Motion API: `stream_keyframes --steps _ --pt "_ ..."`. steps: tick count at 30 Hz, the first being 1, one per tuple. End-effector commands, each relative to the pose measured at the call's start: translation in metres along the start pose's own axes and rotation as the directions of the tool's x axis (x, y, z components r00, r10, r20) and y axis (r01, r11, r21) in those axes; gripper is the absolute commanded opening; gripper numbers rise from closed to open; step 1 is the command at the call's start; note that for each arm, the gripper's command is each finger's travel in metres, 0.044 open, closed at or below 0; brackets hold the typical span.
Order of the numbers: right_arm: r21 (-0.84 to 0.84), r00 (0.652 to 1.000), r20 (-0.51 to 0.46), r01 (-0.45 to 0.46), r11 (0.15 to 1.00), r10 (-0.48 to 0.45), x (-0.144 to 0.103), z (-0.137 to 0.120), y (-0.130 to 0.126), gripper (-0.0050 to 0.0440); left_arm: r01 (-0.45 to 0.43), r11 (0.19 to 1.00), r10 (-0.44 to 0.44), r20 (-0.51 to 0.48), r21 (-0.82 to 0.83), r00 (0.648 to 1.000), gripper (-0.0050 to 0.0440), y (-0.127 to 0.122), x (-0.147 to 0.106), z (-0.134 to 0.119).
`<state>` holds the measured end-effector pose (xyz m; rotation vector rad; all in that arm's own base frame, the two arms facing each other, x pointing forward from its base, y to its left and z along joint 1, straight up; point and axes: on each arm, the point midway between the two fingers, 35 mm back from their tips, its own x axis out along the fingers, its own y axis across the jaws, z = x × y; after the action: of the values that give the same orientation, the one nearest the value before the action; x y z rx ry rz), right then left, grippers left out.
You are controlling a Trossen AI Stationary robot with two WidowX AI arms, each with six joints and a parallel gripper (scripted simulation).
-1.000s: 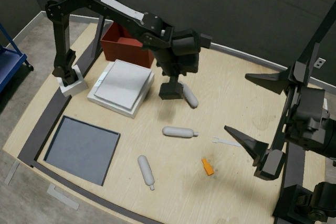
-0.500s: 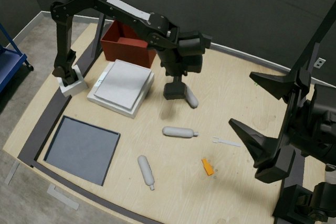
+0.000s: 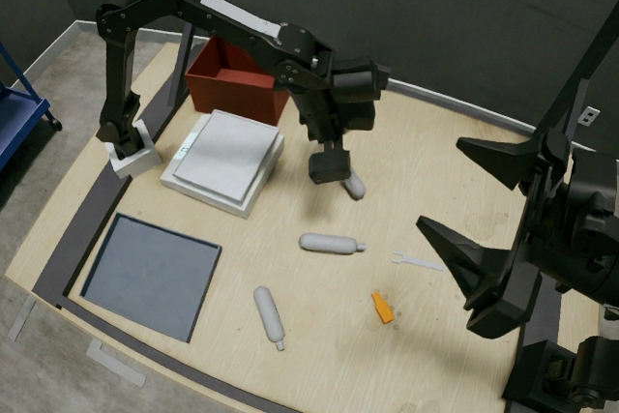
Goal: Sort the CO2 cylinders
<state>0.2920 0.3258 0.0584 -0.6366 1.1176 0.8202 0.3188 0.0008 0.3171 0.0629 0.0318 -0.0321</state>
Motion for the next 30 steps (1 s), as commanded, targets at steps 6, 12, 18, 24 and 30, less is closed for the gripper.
stream_keyframes --steps 6,12,18,24,30 --pt "-0.4 0.999 -0.035 -0.022 0.916 0.008 -0.001 0.014 0.006 0.0249 0.134 0.982 -0.106 -0.197 0.136 0.975 0.044 0.004 0.002 -0.002" --pt "-0.64 0.997 -0.08 -0.062 0.765 0.014 0.004 0.015 0.009 0.0249 0.238 0.958 -0.177 -0.325 0.157 0.929 0.044 0.003 -0.005 -0.012" --pt "-0.784 0.993 -0.114 -0.101 0.612 0.019 0.007 0.016 0.012 0.0249 0.315 0.939 -0.234 -0.419 0.136 0.877 0.044 0.002 -0.016 -0.021" --pt "-0.94 0.985 -0.169 -0.169 0.298 0.026 0.013 0.017 0.018 0.0249 0.421 0.903 -0.323 -0.506 0.088 0.8 0.044 -0.002 -0.033 -0.023" --pt "-0.975 0.975 -0.22 -0.219 -0.03 0.031 0.018 0.017 0.023 0.0249 0.495 0.869 -0.401 -0.554 0.023 0.73 0.044 -0.007 -0.05 -0.022"
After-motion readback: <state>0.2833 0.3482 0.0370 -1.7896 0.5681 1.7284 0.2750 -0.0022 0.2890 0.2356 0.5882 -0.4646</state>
